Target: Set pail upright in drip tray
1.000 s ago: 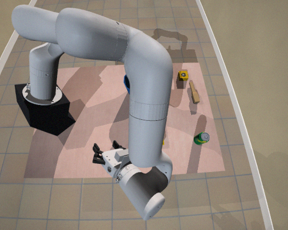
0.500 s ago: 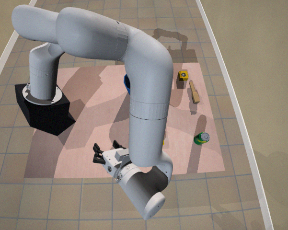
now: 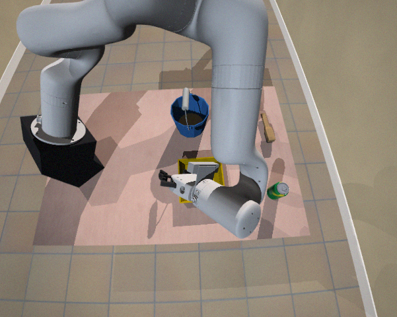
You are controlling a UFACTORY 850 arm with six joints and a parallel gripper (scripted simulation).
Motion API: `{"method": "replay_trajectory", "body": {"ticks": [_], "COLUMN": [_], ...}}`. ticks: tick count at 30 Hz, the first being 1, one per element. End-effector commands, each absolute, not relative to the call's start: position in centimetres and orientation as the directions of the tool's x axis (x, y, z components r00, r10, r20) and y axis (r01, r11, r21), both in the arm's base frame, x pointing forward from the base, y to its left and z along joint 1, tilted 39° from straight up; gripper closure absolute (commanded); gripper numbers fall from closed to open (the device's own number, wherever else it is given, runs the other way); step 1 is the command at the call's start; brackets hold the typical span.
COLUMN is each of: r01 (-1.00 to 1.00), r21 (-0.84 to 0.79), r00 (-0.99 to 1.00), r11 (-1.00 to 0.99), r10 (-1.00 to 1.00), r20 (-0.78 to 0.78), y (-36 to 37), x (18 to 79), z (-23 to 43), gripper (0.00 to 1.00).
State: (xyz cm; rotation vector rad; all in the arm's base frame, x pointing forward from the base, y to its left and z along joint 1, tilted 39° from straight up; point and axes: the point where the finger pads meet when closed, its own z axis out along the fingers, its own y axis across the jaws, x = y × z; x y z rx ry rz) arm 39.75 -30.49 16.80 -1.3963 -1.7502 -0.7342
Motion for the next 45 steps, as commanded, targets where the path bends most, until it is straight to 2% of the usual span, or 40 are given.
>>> {"method": "replay_trajectory", "body": {"ticks": [1, 13, 15, 23, 32, 39, 45], "r01": [0.979, 0.988, 0.988, 0.975, 0.947, 0.880, 0.847], "r21": [0.007, 0.115, 0.115, 0.220, 0.314, 0.431, 0.469], "r00": [-0.129, -0.157, -0.157, -0.143, -0.104, -0.016, 0.024], "r11": [0.204, 0.108, 0.108, 0.016, -0.071, -0.201, -0.251], "r10": [0.589, 0.722, 0.722, 0.805, 0.856, 0.894, 0.899], "r20": [0.798, 0.674, 0.674, 0.575, 0.507, 0.448, 0.438], "y": [-27.8, -18.7, -18.7, -11.0, -5.0, 1.2, 2.7], "x": [42.2, 47.1, 47.1, 48.5, 47.8, 44.2, 42.3], "z": [19.0, 24.9, 24.9, 29.2, 32.1, 34.2, 34.4], "gripper": [0.00, 0.00, 0.00, 0.00, 0.00, 0.00, 0.00]}}
